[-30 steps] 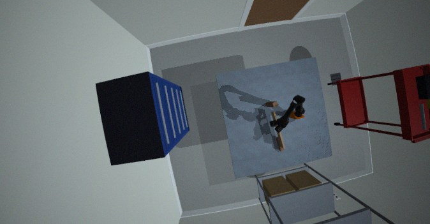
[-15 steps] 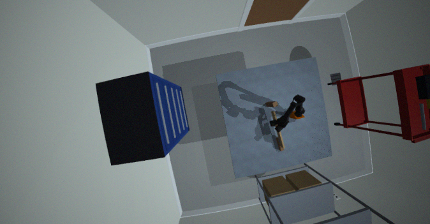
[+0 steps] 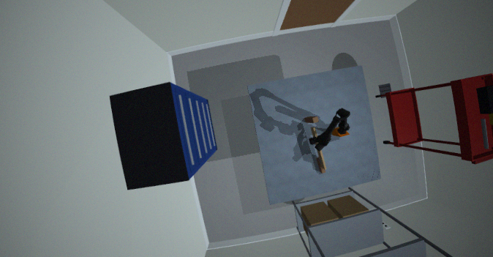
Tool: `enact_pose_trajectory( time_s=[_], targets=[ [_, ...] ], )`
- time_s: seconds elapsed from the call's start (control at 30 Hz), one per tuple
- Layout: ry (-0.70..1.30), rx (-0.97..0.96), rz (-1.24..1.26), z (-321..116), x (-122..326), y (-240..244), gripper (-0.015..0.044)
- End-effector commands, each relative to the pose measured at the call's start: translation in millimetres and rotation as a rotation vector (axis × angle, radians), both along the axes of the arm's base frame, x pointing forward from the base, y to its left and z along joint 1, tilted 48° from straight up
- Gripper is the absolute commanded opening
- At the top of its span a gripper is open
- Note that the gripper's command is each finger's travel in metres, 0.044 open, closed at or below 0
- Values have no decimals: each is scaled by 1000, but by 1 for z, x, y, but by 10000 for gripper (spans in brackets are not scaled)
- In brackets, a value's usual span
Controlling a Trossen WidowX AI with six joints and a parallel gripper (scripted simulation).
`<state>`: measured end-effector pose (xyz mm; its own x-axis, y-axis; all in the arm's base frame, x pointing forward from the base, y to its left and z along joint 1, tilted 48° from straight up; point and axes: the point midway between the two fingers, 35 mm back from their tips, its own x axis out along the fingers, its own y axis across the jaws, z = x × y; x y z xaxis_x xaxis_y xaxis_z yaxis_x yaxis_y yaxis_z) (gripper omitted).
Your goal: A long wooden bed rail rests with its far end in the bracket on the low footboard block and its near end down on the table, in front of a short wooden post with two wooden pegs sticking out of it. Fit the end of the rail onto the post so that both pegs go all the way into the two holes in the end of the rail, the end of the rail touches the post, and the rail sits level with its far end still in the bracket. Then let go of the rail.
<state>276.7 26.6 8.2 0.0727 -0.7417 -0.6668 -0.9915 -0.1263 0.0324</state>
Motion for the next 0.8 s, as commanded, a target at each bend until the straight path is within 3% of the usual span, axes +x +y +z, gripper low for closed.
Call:
enact_pose_trajectory(
  time_s=[0.0, 0.77],
  targets=[
    [-6, 6, 6, 4, 1, 0, 0],
    [-6, 6, 6, 9, 2, -5, 0]
  ],
)
